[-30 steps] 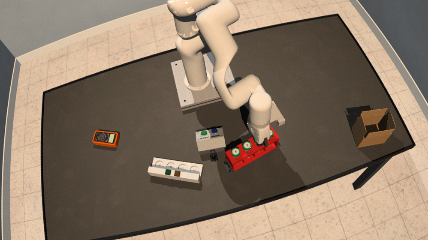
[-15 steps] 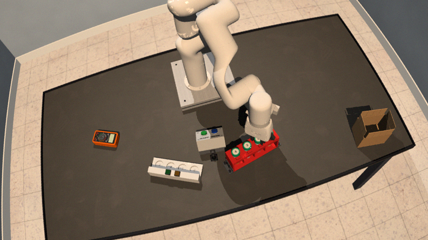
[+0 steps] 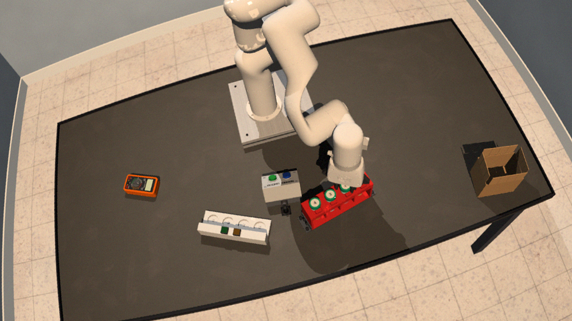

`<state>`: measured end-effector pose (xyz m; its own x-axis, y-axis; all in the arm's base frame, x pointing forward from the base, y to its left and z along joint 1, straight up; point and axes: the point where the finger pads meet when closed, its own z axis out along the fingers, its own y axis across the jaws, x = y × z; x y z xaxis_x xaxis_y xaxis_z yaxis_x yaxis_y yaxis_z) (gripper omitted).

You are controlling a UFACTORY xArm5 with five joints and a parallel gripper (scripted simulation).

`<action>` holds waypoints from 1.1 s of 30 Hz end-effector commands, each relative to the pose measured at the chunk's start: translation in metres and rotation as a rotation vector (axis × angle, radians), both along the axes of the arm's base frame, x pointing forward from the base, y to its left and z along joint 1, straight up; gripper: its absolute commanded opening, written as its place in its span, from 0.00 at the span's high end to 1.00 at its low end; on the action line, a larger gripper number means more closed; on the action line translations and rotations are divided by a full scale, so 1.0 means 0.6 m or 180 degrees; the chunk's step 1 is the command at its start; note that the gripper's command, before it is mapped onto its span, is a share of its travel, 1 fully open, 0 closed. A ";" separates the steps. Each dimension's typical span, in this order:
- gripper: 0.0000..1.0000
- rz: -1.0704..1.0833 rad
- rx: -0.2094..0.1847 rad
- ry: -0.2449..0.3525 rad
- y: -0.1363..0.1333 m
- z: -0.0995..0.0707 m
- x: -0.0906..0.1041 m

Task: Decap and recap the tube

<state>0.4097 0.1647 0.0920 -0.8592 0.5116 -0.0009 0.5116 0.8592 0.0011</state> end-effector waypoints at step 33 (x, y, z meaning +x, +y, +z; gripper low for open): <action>0.54 -0.3330 0.0017 -0.0008 0.001 0.003 0.003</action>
